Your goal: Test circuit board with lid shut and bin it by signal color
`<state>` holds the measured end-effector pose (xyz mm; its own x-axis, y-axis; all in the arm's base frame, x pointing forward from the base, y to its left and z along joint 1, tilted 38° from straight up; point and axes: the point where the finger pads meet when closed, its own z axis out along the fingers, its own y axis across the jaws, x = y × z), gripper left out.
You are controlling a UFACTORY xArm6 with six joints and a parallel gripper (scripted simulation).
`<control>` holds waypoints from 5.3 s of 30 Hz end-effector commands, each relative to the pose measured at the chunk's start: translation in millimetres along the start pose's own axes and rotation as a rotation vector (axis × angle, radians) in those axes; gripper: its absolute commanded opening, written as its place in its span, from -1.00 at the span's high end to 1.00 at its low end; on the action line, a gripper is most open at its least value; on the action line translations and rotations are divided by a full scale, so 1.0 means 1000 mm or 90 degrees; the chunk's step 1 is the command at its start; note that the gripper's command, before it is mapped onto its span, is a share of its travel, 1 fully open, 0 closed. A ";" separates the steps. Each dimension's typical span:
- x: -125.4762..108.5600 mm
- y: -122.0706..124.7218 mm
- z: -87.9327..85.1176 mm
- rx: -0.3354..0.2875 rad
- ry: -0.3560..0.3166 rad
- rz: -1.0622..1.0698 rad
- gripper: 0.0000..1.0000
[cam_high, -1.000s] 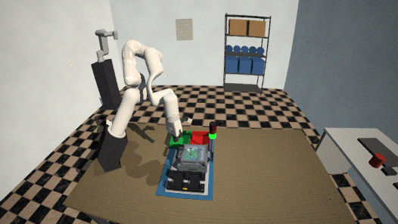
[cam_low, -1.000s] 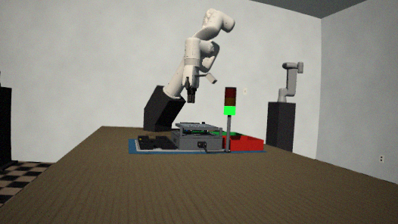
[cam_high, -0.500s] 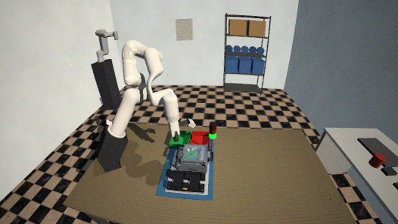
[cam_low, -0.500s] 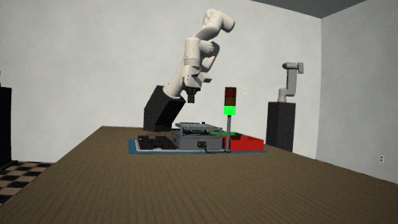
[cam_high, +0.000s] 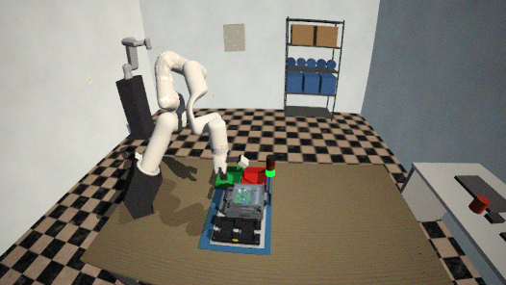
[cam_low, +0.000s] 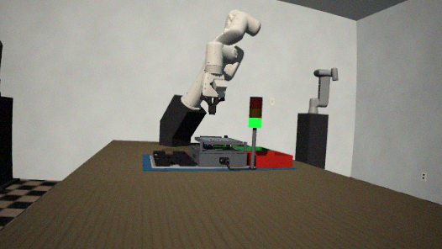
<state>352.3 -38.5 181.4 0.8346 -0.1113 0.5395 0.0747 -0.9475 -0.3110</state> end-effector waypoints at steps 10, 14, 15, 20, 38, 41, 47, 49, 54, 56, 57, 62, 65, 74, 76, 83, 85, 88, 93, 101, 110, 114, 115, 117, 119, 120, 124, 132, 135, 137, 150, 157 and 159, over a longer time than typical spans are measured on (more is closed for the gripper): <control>0.001 0.000 -0.001 -0.005 -0.002 0.043 1.00; 0.001 0.000 -0.001 -0.005 -0.002 0.043 1.00; 0.001 0.000 -0.001 -0.005 -0.002 0.043 1.00; 0.001 0.000 -0.001 -0.005 -0.002 0.043 1.00; 0.001 0.000 -0.001 -0.005 -0.002 0.043 1.00; 0.001 0.000 -0.001 -0.005 -0.002 0.043 1.00; 0.001 0.000 -0.001 -0.005 -0.002 0.043 1.00; 0.001 0.000 -0.001 -0.005 -0.002 0.043 1.00; 0.001 0.000 -0.001 -0.005 -0.002 0.043 1.00; 0.001 0.000 -0.001 -0.005 -0.002 0.043 1.00; 0.001 0.000 -0.001 -0.005 -0.002 0.043 1.00; 0.001 0.000 -0.001 -0.005 -0.002 0.043 1.00; 0.001 0.000 -0.001 -0.005 -0.002 0.043 1.00; 0.001 -0.005 -0.001 -0.005 -0.002 0.043 1.00; 0.002 -0.011 -0.001 -0.005 -0.002 0.043 1.00; 0.004 -0.040 0.000 -0.005 -0.002 0.043 1.00; 0.004 -0.044 0.000 -0.005 -0.002 0.043 1.00; 0.004 -0.051 0.000 -0.005 -0.002 0.043 1.00; 0.005 -0.062 0.000 -0.005 -0.002 0.043 1.00; 0.005 -0.064 0.002 -0.005 -0.002 0.043 1.00; 0.005 -0.063 0.030 -0.005 -0.002 0.043 1.00; 0.005 -0.063 0.049 -0.005 -0.002 0.043 1.00; 0.005 -0.063 0.053 -0.005 -0.002 0.043 1.00; 0.005 -0.063 0.059 -0.005 -0.002 0.043 1.00; 0.005 -0.063 0.062 -0.005 -0.002 0.043 1.00; 0.005 -0.063 0.062 -0.005 -0.002 0.043 1.00; 0.005 -0.063 0.069 -0.005 -0.002 0.043 1.00; 0.005 -0.063 0.070 -0.005 -0.002 0.043 1.00; 0.005 -0.063 0.070 -0.005 -0.002 0.043 1.00; 0.005 -0.063 0.070 -0.005 -0.002 0.043 1.00; 0.006 -0.063 0.091 -0.005 -0.002 0.043 1.00; 0.006 -0.063 0.096 -0.005 -0.002 0.043 1.00; 0.006 -0.063 0.096 -0.005 -0.002 0.043 1.00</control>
<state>403.6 49.2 129.3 0.8423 -0.1730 0.5106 0.0126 -0.9405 -0.3395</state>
